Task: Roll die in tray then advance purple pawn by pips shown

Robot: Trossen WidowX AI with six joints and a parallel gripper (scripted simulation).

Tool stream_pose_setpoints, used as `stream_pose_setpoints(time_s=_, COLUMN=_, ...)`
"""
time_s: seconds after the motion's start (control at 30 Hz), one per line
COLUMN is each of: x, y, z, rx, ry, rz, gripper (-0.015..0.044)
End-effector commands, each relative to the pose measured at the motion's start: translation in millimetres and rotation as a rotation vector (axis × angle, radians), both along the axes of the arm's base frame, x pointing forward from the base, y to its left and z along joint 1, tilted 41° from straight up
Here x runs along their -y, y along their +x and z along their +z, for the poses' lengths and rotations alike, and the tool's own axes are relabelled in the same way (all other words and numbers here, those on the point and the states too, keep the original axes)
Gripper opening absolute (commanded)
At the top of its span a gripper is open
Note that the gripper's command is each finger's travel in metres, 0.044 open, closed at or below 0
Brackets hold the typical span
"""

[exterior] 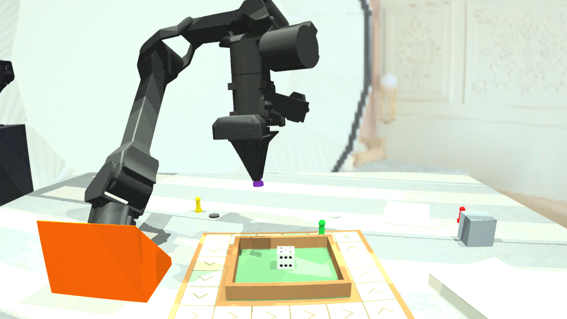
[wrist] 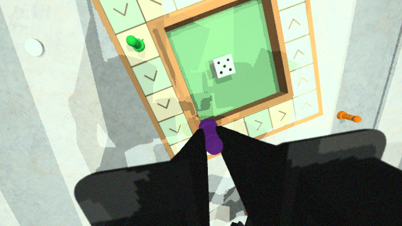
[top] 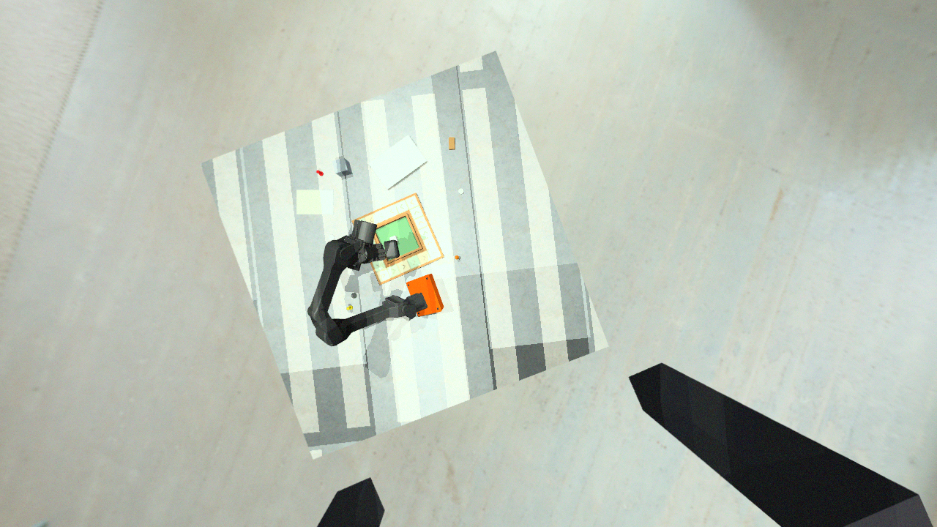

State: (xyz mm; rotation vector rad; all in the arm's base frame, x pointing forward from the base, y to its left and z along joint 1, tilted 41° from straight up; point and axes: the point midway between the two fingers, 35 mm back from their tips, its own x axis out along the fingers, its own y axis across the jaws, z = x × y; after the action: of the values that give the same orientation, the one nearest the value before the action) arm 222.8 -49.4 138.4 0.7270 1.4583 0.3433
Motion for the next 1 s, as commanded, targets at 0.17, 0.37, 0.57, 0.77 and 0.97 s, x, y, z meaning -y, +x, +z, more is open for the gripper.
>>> stream_pose_setpoints(time_s=0.17, x=11, y=-11, z=-27, rx=0.139, ry=-0.028, rz=0.198, gripper=0.0000)
stream_pose_setpoints(time_s=0.37, x=17, y=-20, z=-43, rx=0.235, ry=-0.043, rz=0.329, gripper=0.0000)
stream_pose_setpoints(time_s=0.57, x=22, y=-29, z=-59, rx=0.333, ry=-0.054, rz=0.459, gripper=0.0000)
stream_pose_setpoints(time_s=0.77, x=25, y=-40, z=-74, rx=0.433, ry=-0.063, rz=0.588, gripper=0.0000)
stream_pose_setpoints(time_s=0.97, x=26, y=-51, z=-88, rx=0.535, ry=-0.069, rz=0.717, gripper=0.0000)
